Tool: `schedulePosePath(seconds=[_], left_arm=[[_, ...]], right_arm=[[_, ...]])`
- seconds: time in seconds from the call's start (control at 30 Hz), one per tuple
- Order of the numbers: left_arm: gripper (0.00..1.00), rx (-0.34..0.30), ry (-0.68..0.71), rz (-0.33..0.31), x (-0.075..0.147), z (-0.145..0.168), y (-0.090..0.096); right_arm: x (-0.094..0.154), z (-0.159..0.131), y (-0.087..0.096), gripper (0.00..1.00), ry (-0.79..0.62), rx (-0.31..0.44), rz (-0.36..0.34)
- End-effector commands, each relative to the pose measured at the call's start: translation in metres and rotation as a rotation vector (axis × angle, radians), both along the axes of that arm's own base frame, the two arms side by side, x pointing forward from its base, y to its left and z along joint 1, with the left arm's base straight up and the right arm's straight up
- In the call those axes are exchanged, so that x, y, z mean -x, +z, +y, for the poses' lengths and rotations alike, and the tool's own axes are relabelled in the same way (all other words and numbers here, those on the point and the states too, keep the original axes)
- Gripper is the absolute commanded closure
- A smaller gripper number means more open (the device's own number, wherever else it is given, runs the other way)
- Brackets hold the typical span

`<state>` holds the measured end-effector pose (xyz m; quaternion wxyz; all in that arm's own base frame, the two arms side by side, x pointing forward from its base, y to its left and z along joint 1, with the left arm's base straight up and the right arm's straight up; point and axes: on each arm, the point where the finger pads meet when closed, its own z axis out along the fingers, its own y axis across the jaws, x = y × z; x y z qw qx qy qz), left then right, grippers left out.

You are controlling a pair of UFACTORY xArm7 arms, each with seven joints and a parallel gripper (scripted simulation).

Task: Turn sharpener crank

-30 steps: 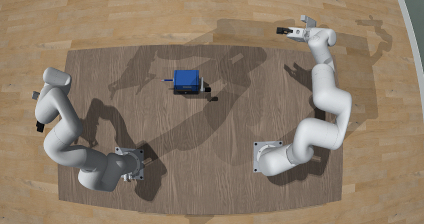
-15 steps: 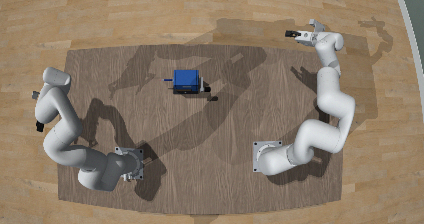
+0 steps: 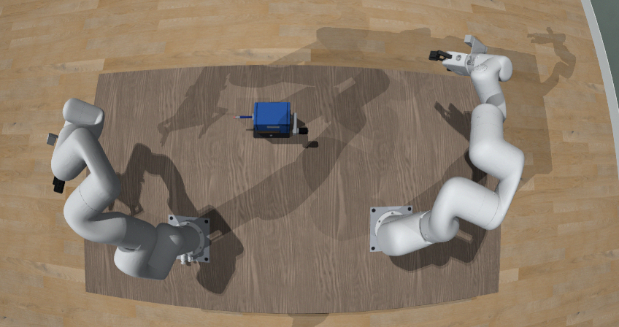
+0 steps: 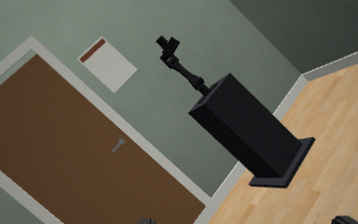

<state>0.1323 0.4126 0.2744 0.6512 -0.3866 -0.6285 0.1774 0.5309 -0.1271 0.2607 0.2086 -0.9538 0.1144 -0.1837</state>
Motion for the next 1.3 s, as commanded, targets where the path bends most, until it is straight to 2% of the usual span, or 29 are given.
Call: schedulePosePath(seconds=[0.0,0.83,1.27], left_arm=[[0.00,-0.004,0.000,-0.002,0.000,0.000,0.002],[0.00,-0.004,0.000,-0.002,0.000,0.000,0.002],[0.00,-0.004,0.000,-0.002,0.000,0.000,0.002]], right_arm=[[0.008,-0.018,0.001,0.00,-0.035,0.009,0.011],[0.048,-0.080,-0.001,0.00,-0.168,0.031,0.067],[0.078,-0.117,-0.002,0.00,-0.256,0.043,0.105]])
